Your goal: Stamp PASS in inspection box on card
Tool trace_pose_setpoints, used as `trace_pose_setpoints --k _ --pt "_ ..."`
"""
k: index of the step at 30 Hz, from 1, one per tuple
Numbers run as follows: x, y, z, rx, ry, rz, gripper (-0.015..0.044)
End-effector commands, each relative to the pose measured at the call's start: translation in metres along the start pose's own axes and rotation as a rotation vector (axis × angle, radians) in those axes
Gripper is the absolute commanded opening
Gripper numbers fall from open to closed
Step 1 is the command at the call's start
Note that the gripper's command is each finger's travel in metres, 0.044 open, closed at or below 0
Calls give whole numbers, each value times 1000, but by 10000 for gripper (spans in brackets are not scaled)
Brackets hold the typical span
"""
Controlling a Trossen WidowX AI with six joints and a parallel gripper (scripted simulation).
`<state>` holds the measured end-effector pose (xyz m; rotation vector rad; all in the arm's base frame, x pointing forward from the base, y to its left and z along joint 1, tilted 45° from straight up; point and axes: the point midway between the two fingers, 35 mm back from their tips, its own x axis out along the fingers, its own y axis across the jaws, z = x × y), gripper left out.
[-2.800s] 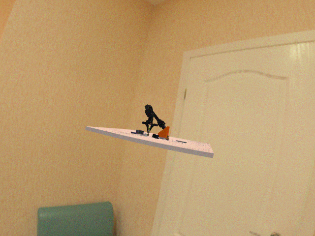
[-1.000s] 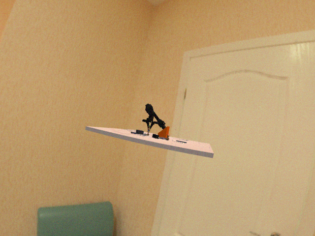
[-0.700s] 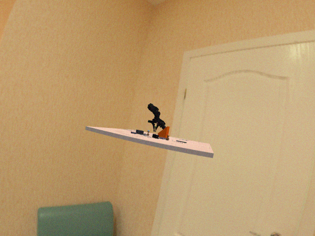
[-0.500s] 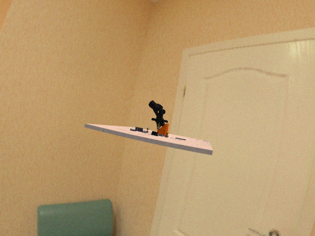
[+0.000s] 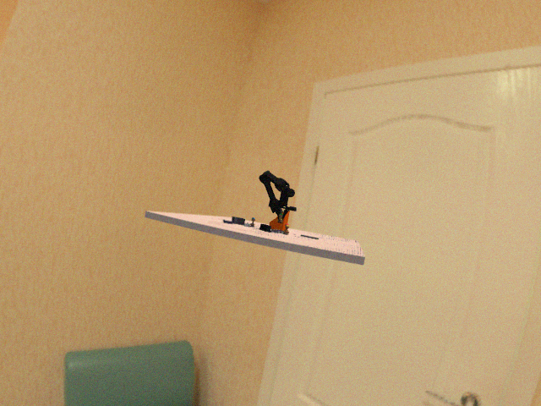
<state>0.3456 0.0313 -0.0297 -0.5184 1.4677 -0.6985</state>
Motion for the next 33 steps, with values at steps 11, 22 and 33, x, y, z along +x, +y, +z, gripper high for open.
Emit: trace_pose_setpoints --k 11,22,33 --pt "9 1 0 4 0 1 0" --pt "17 1 0 4 0 0 0" --pt "24 1 0 5 -1 -1 0"
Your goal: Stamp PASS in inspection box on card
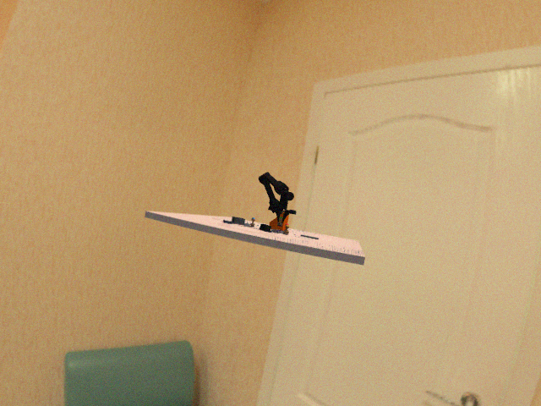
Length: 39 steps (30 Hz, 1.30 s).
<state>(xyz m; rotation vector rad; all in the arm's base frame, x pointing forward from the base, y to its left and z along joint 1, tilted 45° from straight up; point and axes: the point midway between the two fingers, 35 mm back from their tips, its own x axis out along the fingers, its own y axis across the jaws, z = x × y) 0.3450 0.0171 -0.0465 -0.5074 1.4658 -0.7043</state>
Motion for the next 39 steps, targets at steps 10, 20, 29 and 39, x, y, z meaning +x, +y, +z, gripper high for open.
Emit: trace_pose_setpoints --k 10,20,29,39 --pt "9 -1 0 -4 -3 -4 0" --pt "15 -1 0 -3 -3 -5 0" --pt "21 -1 0 -3 -4 -6 0" --pt "28 -1 -1 -2 -4 -7 0"
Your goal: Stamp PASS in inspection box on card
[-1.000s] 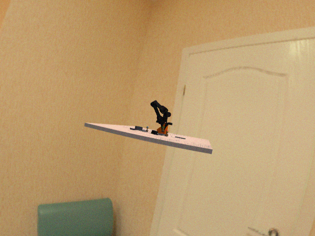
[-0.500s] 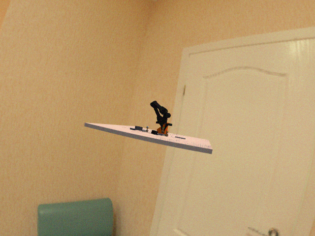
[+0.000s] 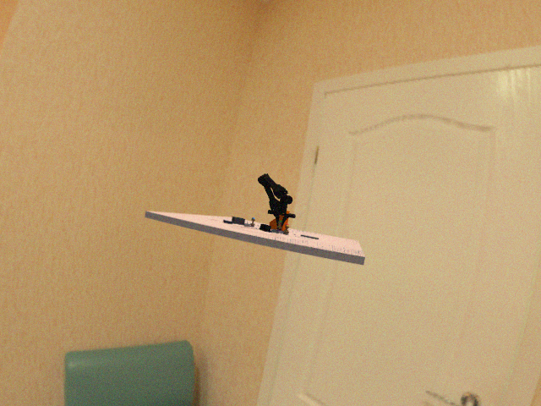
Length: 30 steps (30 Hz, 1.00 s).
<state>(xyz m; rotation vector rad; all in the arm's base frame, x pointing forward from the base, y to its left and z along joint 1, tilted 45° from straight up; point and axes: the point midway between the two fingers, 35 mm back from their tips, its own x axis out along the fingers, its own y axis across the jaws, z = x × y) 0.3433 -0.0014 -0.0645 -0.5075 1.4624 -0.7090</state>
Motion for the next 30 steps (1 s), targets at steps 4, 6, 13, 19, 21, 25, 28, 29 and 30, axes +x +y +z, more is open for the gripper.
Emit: trace_pose_setpoints --k 4,6,13,19,21,25,28,29,30 --pt "3 -1 0 -5 -3 -4 0" --pt "4 -1 0 -4 -3 -4 0" --pt "5 -1 0 0 -3 -3 0" --pt "7 -1 0 0 -3 -3 0" --pt "7 -1 0 0 -3 -3 0" --pt "8 -1 0 0 -3 -3 0" --pt "8 -1 0 0 -3 -3 0" --pt "8 -1 0 0 -3 -3 0" --pt "8 -1 0 0 -3 -3 0"
